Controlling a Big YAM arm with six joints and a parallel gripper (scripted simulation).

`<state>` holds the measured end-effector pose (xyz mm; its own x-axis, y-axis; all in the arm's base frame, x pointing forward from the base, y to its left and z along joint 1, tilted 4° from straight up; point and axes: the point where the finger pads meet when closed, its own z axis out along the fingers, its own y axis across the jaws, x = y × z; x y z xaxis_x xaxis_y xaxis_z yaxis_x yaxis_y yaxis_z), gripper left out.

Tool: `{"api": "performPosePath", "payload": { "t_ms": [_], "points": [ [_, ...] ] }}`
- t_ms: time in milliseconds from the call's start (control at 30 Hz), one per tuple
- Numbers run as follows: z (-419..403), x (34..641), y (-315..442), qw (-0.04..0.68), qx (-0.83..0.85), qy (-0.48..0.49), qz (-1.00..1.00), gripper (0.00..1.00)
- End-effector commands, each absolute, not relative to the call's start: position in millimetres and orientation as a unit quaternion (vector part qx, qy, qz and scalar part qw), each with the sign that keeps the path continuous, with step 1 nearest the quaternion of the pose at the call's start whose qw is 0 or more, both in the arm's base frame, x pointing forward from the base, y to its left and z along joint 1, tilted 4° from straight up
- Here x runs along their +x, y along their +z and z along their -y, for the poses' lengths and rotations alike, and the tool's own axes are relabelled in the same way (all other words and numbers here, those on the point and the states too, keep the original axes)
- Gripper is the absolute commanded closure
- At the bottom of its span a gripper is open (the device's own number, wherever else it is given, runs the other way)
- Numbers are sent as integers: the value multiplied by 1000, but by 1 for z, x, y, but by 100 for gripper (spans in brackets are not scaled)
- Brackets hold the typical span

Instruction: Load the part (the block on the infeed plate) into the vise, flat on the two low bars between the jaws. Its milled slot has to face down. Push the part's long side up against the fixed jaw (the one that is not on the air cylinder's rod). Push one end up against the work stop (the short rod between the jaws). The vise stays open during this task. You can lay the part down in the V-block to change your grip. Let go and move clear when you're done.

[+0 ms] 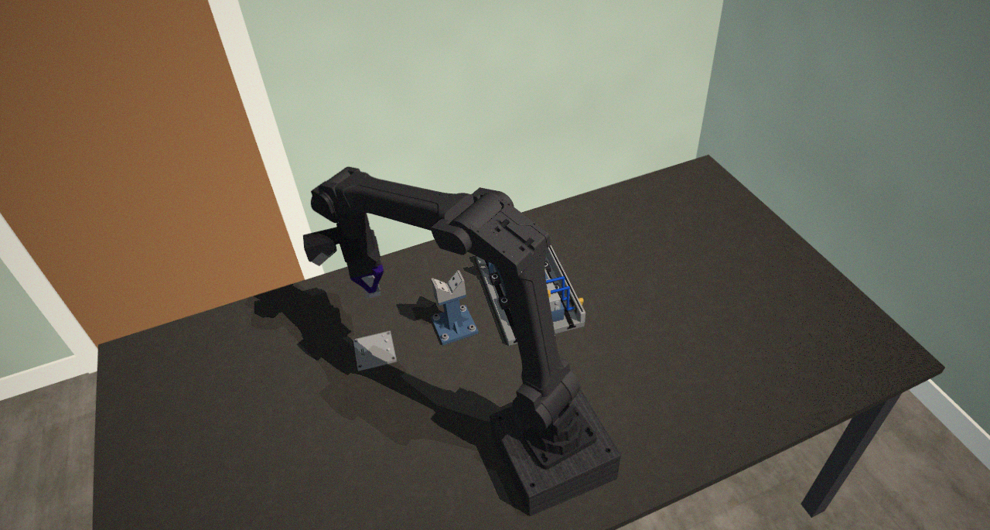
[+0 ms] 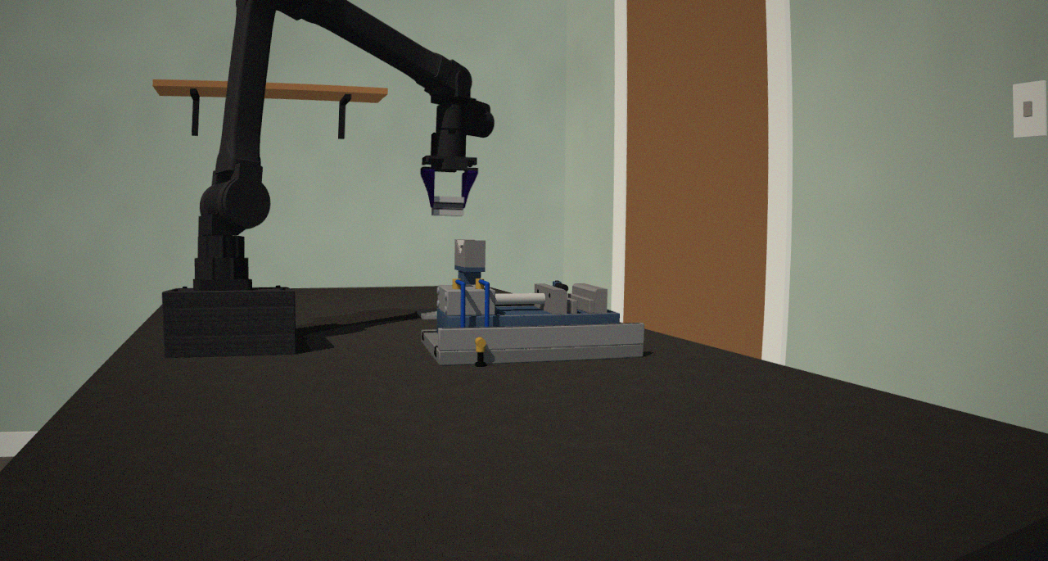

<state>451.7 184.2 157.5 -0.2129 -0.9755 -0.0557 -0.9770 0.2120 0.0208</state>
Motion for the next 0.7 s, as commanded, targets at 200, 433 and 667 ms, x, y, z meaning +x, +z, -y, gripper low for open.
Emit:
{"api": "performPosePath", "payload": {
  "t_ms": [200,433,667],
  "points": [
    [-159,456,178,40,-632,18,-774,100],
    [-135,455,176,40,-637,17,-770,100],
    [-116,455,176,42,-641,15,-766,100]
  ]
}}
